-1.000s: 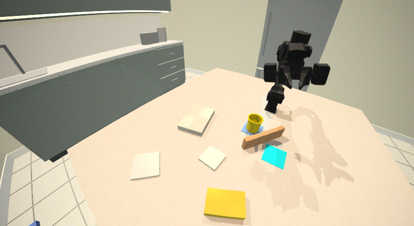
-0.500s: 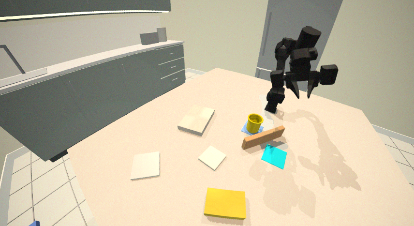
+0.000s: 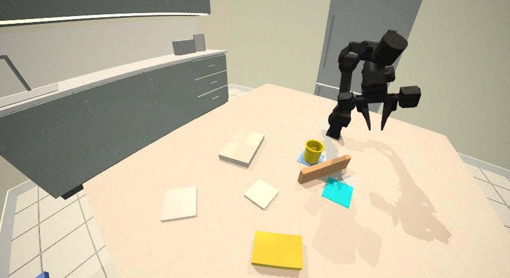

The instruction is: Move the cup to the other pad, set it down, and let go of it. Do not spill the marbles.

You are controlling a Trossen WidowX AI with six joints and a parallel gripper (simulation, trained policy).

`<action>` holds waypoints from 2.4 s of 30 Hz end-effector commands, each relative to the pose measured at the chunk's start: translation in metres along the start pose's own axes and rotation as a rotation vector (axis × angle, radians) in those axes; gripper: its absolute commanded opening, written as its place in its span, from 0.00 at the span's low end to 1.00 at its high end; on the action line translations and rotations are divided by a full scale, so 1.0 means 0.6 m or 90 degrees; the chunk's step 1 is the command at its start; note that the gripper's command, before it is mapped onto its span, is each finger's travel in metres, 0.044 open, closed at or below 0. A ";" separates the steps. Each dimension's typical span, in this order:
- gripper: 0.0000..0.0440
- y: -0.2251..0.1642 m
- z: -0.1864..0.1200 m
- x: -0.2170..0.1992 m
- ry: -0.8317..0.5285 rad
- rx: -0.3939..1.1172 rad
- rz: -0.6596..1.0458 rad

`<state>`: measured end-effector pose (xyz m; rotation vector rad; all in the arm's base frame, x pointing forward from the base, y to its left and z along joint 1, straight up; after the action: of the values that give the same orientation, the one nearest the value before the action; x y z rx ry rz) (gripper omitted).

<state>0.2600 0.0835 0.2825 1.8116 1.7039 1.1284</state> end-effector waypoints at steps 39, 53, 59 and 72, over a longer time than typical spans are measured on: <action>0.26 -0.064 0.014 -0.039 -0.166 0.391 -0.038; 0.27 -0.083 0.025 -0.075 -0.214 0.497 -0.053; 0.28 -0.091 0.029 -0.091 -0.230 0.530 -0.051; 0.34 -0.115 0.041 -0.127 -0.253 0.573 -0.046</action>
<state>0.2418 0.0315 0.2004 2.2091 2.1421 -0.0917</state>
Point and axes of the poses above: the point midway between the two fingers, 35 mm back from their tips, its own z axis out along the fingers, its own x axis across the jaws, y = z × x, the point moved 3 cm from there along -z, back along the fingers, and after that the axes turned 9 degrees about -z, right-handed, at the moved point
